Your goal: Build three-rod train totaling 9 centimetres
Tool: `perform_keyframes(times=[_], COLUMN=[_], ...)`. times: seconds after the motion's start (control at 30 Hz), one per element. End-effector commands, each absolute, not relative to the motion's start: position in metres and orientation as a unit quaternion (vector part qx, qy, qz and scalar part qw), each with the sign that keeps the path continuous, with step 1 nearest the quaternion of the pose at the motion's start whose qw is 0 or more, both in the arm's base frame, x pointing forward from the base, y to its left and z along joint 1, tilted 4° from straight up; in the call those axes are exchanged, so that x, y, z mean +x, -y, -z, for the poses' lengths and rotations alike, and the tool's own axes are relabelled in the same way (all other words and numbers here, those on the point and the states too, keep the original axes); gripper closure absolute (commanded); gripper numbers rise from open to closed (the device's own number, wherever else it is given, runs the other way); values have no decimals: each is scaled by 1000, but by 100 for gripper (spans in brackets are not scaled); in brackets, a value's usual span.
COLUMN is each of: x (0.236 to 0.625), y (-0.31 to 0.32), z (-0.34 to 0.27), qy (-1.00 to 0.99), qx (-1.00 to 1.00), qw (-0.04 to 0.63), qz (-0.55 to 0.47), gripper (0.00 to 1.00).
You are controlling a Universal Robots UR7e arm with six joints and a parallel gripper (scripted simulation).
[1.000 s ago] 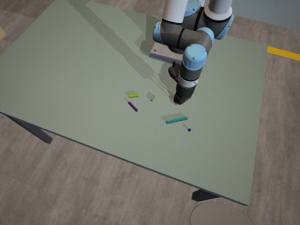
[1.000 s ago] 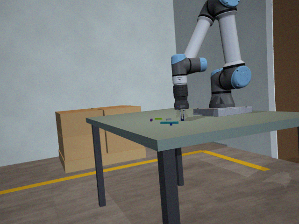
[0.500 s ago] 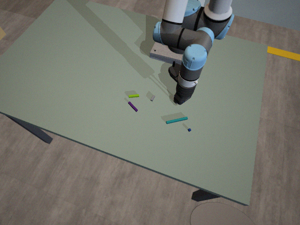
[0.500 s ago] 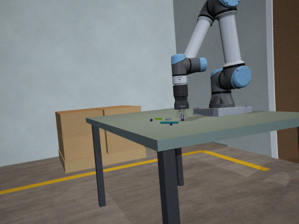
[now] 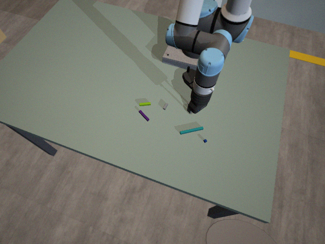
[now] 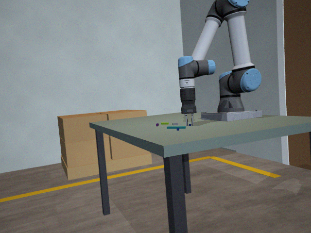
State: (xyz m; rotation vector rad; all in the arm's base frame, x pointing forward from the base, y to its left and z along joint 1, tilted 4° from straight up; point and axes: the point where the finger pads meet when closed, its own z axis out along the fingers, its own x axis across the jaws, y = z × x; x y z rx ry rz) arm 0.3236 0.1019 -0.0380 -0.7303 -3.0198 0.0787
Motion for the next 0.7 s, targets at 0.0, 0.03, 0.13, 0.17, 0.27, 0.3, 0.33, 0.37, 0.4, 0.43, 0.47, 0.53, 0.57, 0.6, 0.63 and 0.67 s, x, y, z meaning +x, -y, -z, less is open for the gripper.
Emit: perform_keyframes(times=[0.0,0.03,0.13,0.17,0.27,0.3,0.33,0.37,0.4,0.43,0.47,0.53,0.57,0.6,0.63,0.67], x=[323,323,323,323,323,323,324,324,324,325,326,326,326,326,326,327], y=[-101,-101,-101,-101,-101,-101,-101,-101,-101,-101,-101,-102,-102,-102,-102,-103], z=[39,39,39,39,38,38,36,36,36,35,33,29,26,23,19,15], qy=[971,971,971,971,971,971,971,971,971,971,971,971,971,971,971,972], qx=[-236,-236,-236,-236,-236,-236,-236,-236,-236,-236,-236,-236,-236,-235,-235,-235], qw=[17,17,17,17,17,17,16,16,16,16,15,15,15,15,14,14], qz=[-25,-25,-25,-25,-25,-25,-25,-25,-25,-25,-25,-25,-25,-25,-25,-25], gripper=[46,46,46,46,46,46,46,46,46,46,46,46,46,46,46,46])
